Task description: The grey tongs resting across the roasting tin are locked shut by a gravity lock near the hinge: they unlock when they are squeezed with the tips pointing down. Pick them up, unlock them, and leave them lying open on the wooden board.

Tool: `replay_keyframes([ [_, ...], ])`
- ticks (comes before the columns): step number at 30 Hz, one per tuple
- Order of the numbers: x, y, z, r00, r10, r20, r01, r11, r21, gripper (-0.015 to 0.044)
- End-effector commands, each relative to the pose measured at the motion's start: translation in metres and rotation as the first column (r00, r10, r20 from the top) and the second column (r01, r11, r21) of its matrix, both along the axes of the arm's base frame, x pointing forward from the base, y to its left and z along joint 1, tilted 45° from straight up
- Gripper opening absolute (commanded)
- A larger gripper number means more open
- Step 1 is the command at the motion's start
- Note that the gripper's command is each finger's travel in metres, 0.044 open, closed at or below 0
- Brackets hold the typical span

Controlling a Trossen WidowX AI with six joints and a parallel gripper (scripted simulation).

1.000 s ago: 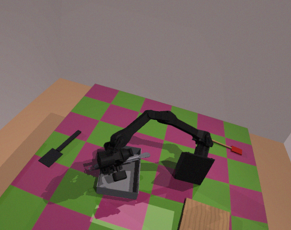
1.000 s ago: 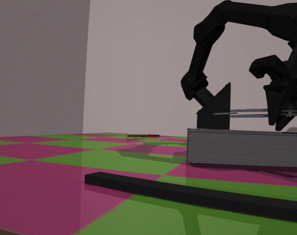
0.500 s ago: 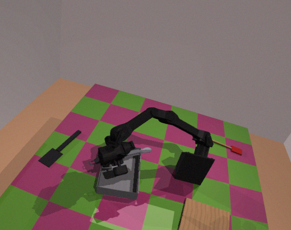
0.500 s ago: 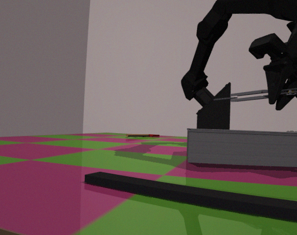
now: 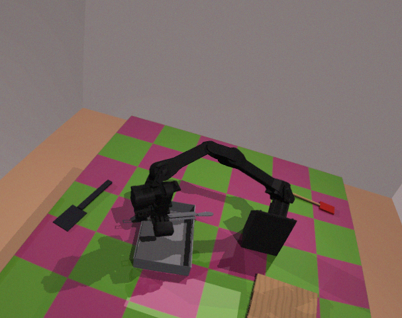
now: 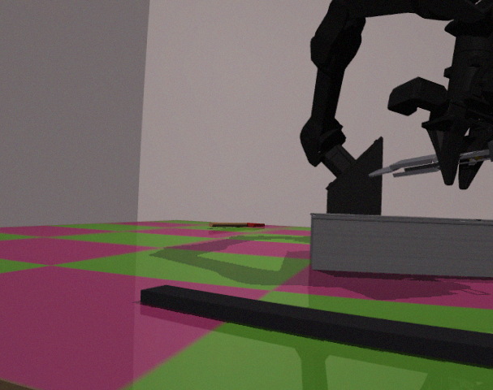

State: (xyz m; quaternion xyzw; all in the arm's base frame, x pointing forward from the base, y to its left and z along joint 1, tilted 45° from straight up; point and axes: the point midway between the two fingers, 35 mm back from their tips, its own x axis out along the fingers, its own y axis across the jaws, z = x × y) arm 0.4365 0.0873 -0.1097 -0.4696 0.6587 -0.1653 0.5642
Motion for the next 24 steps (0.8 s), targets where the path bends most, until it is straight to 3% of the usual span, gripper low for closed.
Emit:
replay_keyframes([
  [1, 0.002, 0.002, 0.004, 0.996, -0.093, 0.009, 0.091, 0.988, 0.128, -0.015],
  [16, 0.001, 0.005, 0.003, 0.994, -0.113, -0.002, 0.112, 0.98, 0.165, -0.015],
  [24, -0.028, 0.053, -0.024, 0.998, -0.042, -0.052, 0.052, 0.98, 0.193, -0.015],
])
